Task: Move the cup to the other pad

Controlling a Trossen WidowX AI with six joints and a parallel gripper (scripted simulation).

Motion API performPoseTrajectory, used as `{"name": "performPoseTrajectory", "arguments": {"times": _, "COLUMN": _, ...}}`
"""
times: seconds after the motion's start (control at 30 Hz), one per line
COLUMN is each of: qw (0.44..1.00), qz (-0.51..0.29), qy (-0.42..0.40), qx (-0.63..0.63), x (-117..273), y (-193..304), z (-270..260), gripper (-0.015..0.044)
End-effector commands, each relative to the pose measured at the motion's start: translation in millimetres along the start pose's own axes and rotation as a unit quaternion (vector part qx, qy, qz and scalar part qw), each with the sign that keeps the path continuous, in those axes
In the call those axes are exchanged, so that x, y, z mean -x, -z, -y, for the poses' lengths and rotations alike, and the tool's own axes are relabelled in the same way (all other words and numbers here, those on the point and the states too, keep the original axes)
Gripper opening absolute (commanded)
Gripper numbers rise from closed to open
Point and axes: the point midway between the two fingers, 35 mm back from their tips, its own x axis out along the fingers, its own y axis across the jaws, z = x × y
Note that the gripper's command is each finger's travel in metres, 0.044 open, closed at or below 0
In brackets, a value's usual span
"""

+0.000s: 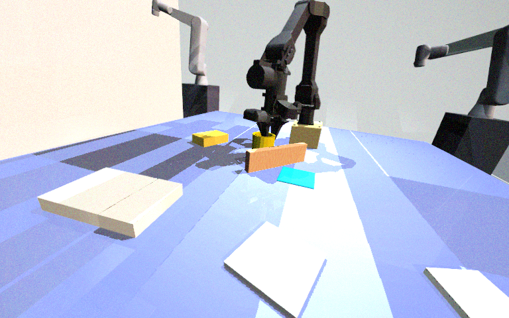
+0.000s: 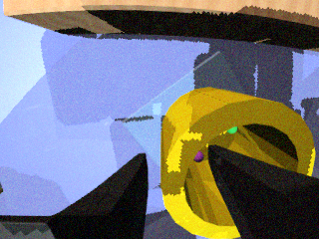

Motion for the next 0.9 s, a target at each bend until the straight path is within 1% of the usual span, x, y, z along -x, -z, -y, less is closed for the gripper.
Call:
{"name": "performPoseTrajectory", "arguments": {"times": 0.0, "qw": 1.0, "qz": -0.003, "qy": -0.005, "qx": 0.002, "x": -9.1, "y": 1.6, "z": -4.3, "gripper": 0.0167}}
{"name": "performPoseTrajectory", "arguments": {"times": 0.37, "qw": 1.0, "qz": -0.003, "qy": -0.005, "qx": 0.002, "x": -13.0, "y": 1.7, "z": -4.9, "gripper": 0.0167}}
{"name": "performPoseTrajectory", "arguments": {"times": 0.87, "qw": 1.0, "qz": 0.0, "qy": -0.002, "qx": 0.0, "x": -11.0, "y": 0.5, "z": -2.5, "gripper": 0.0067}}
